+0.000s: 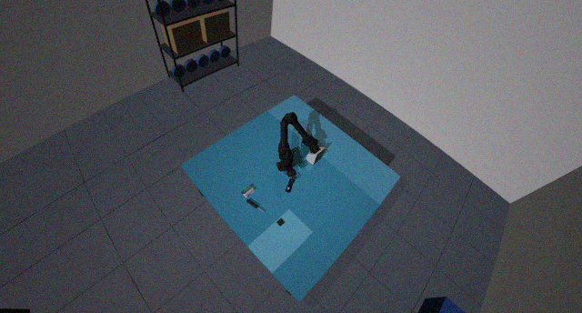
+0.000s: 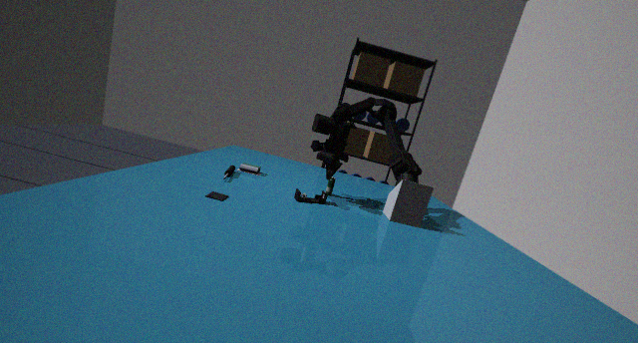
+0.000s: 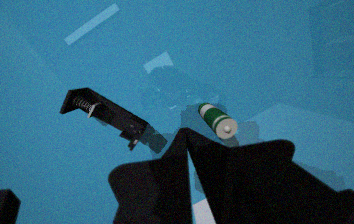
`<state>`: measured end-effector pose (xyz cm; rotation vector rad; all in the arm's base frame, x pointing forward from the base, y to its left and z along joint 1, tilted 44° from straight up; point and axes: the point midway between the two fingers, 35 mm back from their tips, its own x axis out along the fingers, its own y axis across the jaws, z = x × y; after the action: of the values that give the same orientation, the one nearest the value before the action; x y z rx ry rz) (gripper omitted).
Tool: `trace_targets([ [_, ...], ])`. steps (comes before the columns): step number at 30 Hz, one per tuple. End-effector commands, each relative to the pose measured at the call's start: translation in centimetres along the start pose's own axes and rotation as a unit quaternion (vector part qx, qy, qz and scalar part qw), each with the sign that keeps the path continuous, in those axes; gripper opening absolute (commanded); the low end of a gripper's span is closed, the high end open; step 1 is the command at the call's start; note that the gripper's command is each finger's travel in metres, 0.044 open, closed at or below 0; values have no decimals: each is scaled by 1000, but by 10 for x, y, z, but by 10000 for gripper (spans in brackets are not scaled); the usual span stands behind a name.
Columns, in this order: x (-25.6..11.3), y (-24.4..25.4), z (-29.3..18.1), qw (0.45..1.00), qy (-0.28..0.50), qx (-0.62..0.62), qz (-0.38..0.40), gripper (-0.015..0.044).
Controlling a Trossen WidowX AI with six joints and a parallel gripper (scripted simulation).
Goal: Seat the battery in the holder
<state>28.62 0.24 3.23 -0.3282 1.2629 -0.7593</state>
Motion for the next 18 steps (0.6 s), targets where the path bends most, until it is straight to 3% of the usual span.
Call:
trace_targets([
  [1,22,-3,-3,1000,0,-4,-5,0],
  [18,22,-25,0,1000,0,-4,-4,0],
])
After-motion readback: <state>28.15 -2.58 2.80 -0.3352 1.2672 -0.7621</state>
